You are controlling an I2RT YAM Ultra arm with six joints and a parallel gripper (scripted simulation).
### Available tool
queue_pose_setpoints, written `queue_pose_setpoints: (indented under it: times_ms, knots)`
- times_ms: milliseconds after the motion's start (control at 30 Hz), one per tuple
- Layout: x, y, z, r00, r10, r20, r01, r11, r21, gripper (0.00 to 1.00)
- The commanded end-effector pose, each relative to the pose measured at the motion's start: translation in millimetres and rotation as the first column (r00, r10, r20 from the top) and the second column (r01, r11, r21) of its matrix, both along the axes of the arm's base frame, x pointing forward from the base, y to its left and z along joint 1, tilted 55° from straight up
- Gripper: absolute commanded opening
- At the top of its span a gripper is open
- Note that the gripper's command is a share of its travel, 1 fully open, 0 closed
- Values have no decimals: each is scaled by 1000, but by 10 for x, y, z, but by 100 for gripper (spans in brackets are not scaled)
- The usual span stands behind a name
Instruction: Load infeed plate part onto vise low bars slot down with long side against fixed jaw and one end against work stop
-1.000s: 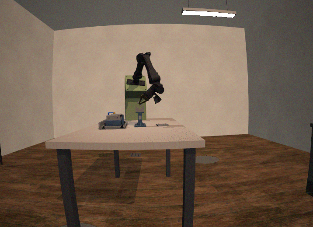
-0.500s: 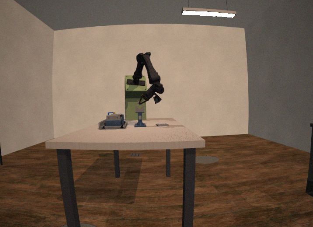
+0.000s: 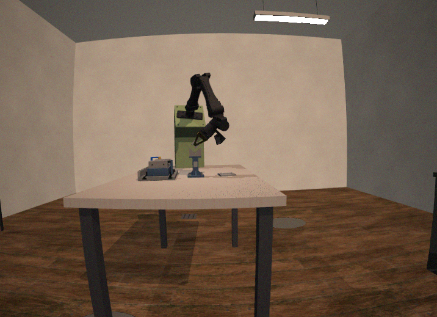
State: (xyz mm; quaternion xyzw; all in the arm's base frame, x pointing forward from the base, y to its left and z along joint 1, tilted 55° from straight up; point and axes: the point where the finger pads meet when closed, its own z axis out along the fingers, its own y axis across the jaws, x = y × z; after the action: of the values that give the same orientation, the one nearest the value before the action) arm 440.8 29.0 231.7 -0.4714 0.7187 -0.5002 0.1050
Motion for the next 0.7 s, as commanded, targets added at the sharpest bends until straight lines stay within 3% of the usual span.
queue_pose_setpoints:
  times_ms: [0, 233, 267, 667]
  knots:
    - [-122, -30, 47, 1000, -8, -5, 7, 1000, -22, 0]
    - [-119, -33, 46, 1000, -3, -8, 3, 1000, -23, 0]
    - [-93, -23, 113, 1000, -2, 8, 2, 1000, -16, 0]
    - [-46, -26, 53, 999, 30, 11, -30, 999, 18, 0]
